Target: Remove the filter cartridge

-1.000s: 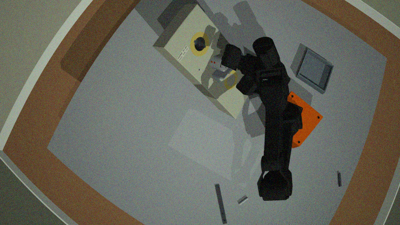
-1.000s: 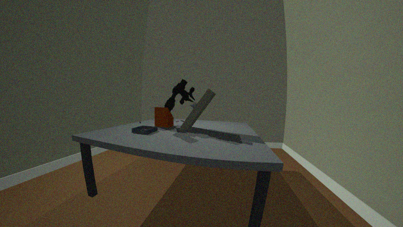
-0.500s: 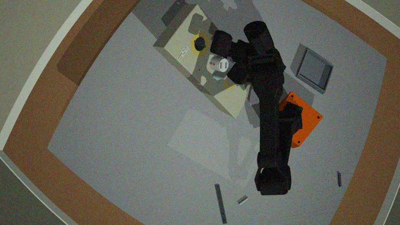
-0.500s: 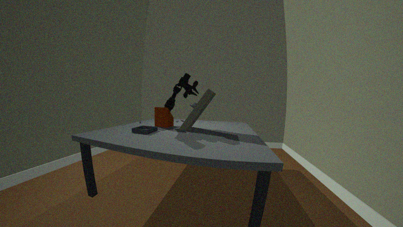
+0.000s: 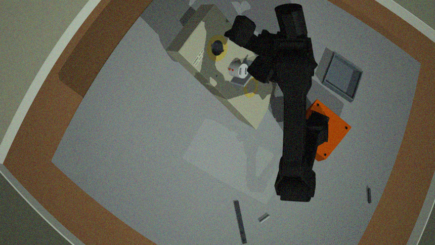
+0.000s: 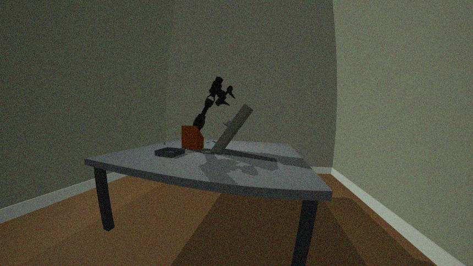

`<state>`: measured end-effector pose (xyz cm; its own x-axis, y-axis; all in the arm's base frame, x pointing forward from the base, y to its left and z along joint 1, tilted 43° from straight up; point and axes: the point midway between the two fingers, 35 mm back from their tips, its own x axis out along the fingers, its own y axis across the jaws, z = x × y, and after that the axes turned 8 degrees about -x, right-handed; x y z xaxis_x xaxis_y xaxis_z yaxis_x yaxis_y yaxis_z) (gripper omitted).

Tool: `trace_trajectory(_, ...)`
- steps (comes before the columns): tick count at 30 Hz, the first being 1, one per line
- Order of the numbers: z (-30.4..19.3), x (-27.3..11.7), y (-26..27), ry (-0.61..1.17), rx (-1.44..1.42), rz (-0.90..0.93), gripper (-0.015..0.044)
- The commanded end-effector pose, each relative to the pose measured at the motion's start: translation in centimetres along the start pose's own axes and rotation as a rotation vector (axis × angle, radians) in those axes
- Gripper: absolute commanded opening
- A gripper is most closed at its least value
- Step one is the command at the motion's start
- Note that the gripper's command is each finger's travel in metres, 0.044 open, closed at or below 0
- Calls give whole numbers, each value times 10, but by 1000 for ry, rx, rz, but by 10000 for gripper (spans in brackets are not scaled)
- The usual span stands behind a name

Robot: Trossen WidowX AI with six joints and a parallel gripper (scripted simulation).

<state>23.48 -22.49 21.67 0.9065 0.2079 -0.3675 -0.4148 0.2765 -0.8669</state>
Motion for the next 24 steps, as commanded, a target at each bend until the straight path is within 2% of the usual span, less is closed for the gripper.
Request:
trace_trajectory(1,4,9,18,-16,311,68,305)
trace_trajectory(8,27,29,63,41,1114,259,305)
trace_trajectory(14,50,37,101,205,1753,425,305)
trace_trajectory(24,53,38,105,231,1822,442,305)
